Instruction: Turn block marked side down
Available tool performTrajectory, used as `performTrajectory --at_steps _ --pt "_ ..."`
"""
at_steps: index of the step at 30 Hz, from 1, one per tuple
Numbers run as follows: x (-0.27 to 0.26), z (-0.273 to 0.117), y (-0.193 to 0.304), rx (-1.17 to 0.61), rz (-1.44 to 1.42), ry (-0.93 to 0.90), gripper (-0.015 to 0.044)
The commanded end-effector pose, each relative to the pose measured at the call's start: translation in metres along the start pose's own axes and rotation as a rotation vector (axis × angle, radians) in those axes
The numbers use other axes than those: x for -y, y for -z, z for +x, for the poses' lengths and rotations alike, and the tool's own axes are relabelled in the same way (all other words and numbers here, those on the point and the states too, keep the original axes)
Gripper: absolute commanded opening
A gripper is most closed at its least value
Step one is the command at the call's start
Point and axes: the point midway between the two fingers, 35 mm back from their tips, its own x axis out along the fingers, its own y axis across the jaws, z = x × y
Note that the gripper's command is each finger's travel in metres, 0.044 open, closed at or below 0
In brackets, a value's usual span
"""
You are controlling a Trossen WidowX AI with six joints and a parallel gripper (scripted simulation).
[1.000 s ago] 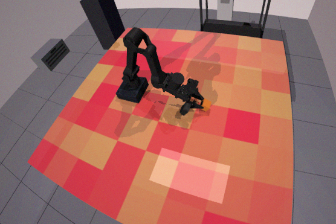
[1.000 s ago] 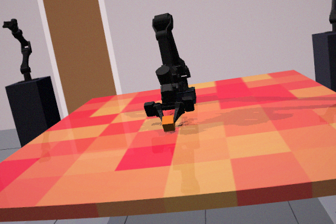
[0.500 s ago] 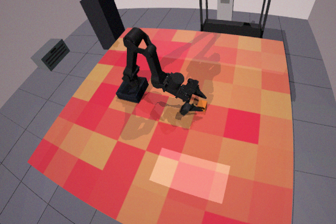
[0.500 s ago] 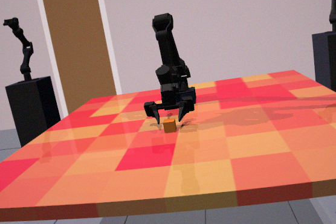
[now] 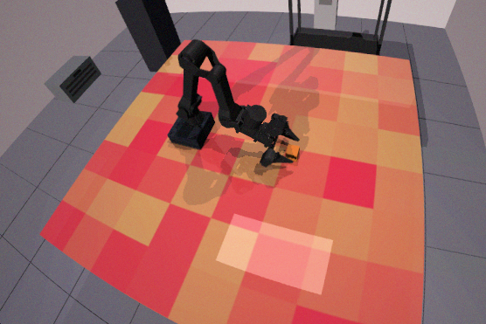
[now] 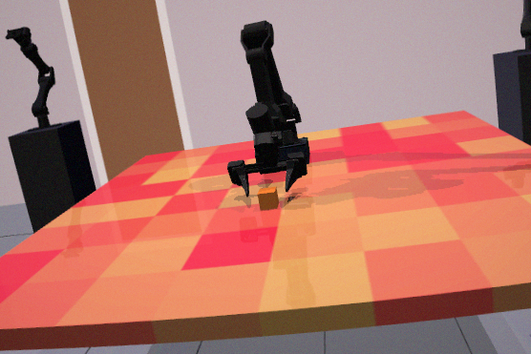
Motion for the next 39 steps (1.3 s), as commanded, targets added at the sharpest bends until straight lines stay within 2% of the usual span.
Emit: performTrajectory --at_steps 1,19,26,32,39 --pt "-0.001 0.000 0.000 0.000 -0.005 -0.005 0.0440" --pt "-0.001 0.001 0.000 -0.006 -0.004 -0.005 0.0440" --pt "0.001 0.003 -0.019 -0.249 0.000 -0.004 0.0440" --pt "0.000 -0.035 -0.047 -0.483 -0.004 -0.004 0.0440" --pt "-0.001 -0.051 -0.054 -0.541 -0.007 -0.004 0.0440"
